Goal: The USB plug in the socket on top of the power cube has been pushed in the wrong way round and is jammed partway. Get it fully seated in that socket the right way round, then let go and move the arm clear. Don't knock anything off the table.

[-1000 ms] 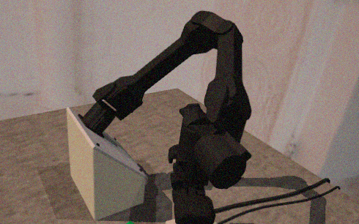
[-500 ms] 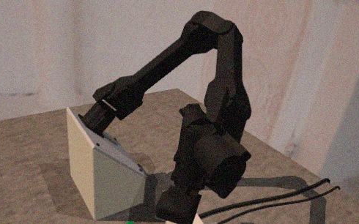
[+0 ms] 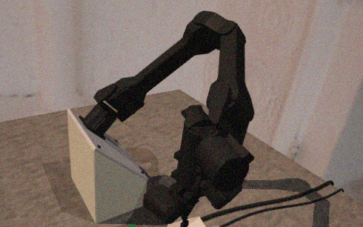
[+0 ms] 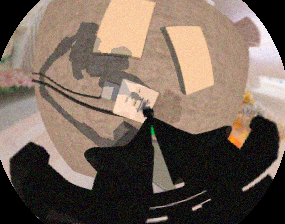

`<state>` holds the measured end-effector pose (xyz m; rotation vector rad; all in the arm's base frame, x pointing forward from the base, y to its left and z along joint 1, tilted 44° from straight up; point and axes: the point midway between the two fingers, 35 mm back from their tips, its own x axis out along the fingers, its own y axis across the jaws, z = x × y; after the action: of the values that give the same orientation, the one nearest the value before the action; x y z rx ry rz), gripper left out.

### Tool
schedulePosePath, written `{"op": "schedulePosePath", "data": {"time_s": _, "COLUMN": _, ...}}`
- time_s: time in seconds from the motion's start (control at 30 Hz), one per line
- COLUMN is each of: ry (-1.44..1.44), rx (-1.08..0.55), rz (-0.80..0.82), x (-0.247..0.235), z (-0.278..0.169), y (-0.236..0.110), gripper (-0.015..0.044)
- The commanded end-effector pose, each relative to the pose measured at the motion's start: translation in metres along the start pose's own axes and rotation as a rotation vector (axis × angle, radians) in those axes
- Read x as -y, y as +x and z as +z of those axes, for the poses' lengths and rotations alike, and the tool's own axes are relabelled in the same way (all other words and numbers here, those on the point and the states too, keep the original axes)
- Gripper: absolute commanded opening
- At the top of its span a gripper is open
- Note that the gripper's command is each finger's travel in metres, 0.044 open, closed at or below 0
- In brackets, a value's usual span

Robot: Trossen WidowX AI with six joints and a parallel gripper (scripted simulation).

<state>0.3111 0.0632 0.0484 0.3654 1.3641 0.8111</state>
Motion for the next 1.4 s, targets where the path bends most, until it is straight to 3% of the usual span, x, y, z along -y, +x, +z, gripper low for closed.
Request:
{"op": "schedulePosePath", "data": {"time_s": 0.0, "ry": 0.090, "rx": 0.001, "rz": 0.000, "x": 0.0003, "z": 0.0001, "y": 0.0002, "gripper": 0.0000}}
{"op": "schedulePosePath", "data": {"time_s": 1.37, "ry": 1.164, "rx": 0.001, "rz": 0.000, "x": 0.0003, "z": 0.0001, "y": 0.0002, "gripper": 0.0000}}
